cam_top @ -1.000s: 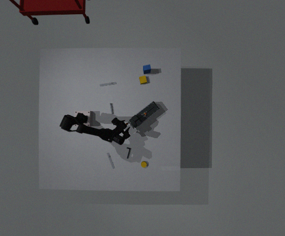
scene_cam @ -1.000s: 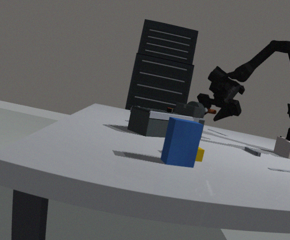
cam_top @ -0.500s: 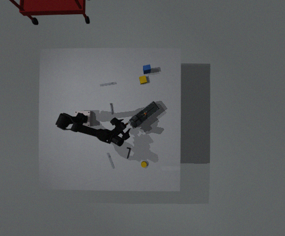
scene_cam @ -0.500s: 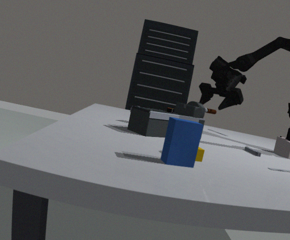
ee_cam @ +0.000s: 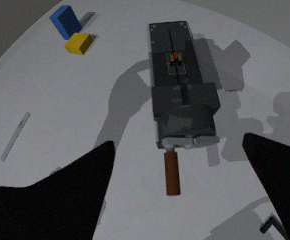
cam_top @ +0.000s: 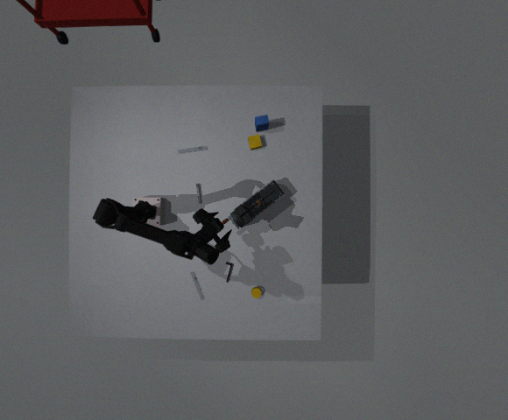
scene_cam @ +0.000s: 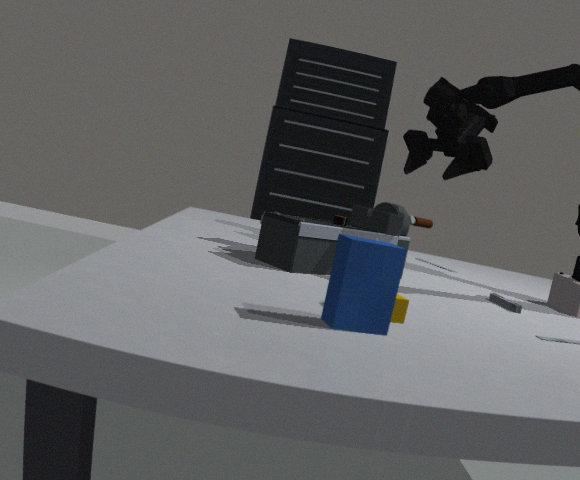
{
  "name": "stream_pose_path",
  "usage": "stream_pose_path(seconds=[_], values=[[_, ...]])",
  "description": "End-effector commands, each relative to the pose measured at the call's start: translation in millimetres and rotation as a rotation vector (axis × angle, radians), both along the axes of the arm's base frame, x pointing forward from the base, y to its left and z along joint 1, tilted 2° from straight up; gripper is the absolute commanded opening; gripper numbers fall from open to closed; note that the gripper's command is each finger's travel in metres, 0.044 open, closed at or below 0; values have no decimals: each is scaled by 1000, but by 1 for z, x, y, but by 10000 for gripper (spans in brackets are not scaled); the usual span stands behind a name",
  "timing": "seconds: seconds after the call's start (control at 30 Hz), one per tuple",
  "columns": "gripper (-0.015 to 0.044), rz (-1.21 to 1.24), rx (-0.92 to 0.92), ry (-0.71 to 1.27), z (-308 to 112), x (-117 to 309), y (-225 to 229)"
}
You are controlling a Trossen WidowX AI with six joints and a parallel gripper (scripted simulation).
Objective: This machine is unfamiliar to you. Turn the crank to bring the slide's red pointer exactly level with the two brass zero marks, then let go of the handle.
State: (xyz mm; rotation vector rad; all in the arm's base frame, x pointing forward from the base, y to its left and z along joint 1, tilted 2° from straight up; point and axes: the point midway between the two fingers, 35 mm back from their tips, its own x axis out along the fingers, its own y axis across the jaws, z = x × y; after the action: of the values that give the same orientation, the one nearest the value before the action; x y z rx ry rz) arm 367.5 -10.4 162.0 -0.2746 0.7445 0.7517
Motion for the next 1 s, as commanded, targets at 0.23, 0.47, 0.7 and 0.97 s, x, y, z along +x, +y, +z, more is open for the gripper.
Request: stream_pose_path(seconds=[0.23,0.47,0.7,0.97], values=[[440,-205,-89,45,1,43,38],[440,-411,-96,1,10,75,68],[440,-542,-75,-37,16,90,82],[440,-542,-75,-37,-37,92,85]])
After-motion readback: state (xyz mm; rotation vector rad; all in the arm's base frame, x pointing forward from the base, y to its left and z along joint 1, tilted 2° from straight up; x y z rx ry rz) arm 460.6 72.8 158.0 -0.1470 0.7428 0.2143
